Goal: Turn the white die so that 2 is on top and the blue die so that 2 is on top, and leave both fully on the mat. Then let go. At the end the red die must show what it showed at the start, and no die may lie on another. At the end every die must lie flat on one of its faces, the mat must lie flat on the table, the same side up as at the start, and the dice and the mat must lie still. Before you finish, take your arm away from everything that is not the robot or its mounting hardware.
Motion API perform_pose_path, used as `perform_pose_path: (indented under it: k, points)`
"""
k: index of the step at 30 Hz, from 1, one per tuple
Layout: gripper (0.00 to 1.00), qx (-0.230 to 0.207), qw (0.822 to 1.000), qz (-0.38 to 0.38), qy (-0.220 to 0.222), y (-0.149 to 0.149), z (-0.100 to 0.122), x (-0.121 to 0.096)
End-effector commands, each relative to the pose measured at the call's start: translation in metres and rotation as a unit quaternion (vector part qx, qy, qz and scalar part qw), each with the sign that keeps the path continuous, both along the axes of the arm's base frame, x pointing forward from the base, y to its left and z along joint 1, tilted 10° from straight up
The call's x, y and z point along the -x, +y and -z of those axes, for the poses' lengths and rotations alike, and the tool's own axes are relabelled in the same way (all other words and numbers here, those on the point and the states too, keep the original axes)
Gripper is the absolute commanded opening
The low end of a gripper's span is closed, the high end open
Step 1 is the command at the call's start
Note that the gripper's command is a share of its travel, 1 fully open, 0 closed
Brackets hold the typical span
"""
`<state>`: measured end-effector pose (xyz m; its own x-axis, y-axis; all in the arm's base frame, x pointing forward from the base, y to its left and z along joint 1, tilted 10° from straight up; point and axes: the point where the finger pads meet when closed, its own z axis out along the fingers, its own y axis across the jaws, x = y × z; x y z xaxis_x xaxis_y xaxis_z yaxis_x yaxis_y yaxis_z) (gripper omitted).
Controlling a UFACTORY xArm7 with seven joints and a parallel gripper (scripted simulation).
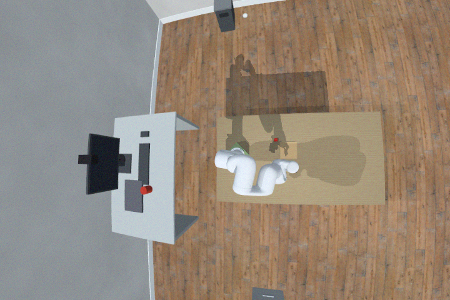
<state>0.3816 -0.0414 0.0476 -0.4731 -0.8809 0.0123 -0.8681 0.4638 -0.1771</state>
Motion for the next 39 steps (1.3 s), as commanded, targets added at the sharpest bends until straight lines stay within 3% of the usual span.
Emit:
perform_pose_path:
  k: [1,2,39]
  points:
    - [1.00,0.003,1.000,0.027,0.010,-0.0006,0.0046,-0.0033]
    - [0.42,0.003,1.000,0.027,0.010,-0.0006,0.0046,-0.0033]
    - [0.42,0.003,1.000,0.027,0.010,-0.0006,0.0047,-0.0033]
